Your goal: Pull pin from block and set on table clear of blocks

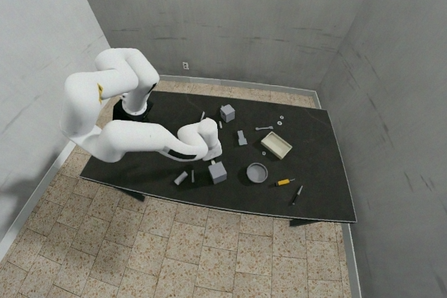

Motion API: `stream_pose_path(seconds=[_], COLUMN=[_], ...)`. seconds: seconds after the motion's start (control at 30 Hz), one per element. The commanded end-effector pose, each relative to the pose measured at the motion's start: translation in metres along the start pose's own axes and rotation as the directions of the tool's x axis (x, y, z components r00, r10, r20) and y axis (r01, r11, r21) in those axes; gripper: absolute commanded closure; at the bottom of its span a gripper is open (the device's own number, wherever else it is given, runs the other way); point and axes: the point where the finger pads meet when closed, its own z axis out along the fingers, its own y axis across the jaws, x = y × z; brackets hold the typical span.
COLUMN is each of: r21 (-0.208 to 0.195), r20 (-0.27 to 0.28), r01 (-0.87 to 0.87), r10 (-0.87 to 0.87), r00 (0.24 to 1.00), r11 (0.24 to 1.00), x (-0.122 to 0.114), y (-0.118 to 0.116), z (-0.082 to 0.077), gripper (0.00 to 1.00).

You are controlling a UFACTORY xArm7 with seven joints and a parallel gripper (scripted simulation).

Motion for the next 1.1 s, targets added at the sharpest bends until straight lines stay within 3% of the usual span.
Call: stream_pose_path(seconds=[0.0,1.07], r21=[-0.002,-0.003], r20=[0.003,0.004], r01=[0.001,0.001], r10=[-0.001,-0.001], r00=[1.000,1.000], r11=[1.000,1.000], x=[0.0053,0.0134], y=[0.0013,0.0014], z=[-0.0006,0.0000], gripper=[1.00,1.00])
